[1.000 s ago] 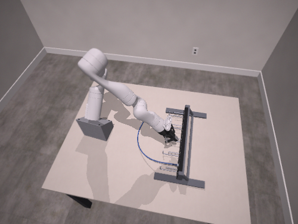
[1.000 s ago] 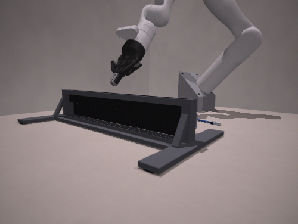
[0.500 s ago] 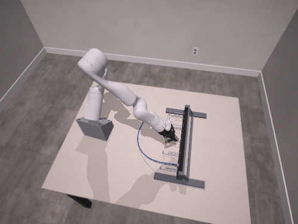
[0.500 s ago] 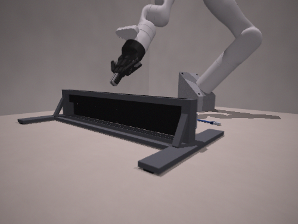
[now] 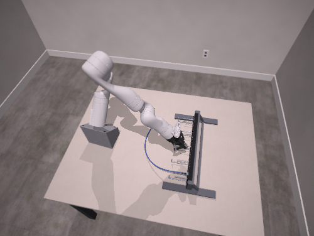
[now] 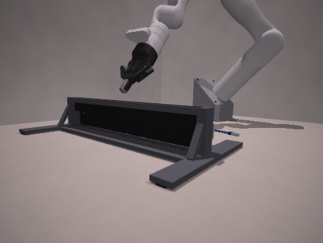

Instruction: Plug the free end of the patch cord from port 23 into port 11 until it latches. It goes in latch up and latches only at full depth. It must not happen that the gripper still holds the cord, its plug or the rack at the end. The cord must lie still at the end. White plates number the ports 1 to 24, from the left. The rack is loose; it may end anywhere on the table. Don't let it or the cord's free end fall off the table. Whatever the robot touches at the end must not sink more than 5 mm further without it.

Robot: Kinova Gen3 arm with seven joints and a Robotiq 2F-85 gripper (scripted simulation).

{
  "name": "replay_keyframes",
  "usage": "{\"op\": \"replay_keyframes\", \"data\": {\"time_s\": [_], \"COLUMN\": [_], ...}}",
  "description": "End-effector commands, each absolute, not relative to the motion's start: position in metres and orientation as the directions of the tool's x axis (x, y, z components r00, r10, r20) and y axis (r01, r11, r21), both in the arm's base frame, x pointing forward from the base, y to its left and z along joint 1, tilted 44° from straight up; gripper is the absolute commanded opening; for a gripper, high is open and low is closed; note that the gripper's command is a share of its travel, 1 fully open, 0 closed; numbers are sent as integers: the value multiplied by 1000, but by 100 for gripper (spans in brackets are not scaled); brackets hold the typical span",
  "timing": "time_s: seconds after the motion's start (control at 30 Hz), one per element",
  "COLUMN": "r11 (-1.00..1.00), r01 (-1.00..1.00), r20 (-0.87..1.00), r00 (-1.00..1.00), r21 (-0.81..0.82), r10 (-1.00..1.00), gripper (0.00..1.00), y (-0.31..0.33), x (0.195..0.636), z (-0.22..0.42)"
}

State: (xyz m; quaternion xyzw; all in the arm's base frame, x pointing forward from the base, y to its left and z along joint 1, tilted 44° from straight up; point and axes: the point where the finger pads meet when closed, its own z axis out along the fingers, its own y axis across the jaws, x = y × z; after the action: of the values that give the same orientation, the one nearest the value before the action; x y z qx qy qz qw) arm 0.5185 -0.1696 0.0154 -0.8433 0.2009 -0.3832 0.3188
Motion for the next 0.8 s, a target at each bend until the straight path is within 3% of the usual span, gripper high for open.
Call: {"op": "replay_keyframes", "data": {"time_s": [0.0, 0.77], "r11": [-717, -717], "r01": [-95, -95], "r20": [520, 519], "r00": [624, 624], "r21": [-691, -691], "r10": [-584, -584], "gripper": [0, 0], "y": [-171, -204], "x": [517, 450], "z": [17, 60]}}
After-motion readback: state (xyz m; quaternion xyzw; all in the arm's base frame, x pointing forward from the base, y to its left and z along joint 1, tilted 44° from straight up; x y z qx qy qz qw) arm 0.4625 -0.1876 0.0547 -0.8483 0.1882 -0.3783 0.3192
